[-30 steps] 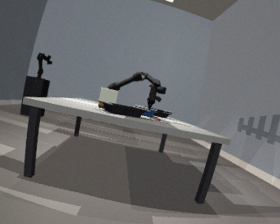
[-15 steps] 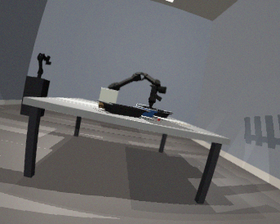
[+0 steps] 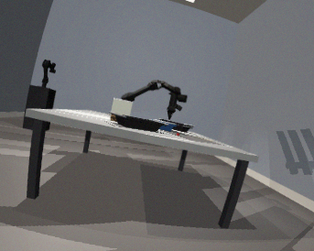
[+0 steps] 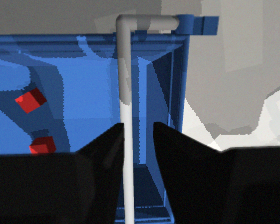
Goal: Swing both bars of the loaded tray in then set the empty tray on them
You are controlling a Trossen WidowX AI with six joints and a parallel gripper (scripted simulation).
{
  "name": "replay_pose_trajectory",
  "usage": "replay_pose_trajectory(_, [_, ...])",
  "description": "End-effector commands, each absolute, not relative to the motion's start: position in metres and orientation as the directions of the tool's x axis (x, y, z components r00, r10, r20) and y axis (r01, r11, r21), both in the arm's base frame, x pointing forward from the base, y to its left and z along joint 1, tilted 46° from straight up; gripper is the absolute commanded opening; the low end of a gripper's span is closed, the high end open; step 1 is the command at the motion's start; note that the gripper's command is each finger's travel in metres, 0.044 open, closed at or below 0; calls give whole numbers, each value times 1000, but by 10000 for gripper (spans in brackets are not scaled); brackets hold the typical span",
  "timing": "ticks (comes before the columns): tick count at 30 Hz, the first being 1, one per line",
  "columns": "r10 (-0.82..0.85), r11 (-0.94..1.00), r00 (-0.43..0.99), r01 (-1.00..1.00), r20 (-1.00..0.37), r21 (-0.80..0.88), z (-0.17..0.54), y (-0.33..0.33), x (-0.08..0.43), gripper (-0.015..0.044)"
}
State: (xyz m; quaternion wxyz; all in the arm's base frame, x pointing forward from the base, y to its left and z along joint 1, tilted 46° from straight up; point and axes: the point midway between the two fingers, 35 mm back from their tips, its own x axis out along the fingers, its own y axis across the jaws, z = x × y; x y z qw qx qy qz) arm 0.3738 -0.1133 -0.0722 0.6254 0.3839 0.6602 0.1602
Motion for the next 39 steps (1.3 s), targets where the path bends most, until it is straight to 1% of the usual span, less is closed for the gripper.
replay_pose_trajectory(1, [707, 654, 77, 307, -703, 692, -72, -113, 374, 85])
replay_pose_trajectory(21, [707, 654, 77, 307, -703, 692, -72, -113, 374, 85])
replay_pose_trajectory(24, [707, 654, 77, 307, -703, 692, -72, -113, 374, 6])
replay_pose_trajectory(25, [707, 654, 77, 307, -703, 692, -72, -113, 374, 0])
replay_pose_trajectory(39, [707, 655, 78, 304, -703, 692, -72, -115, 373, 0])
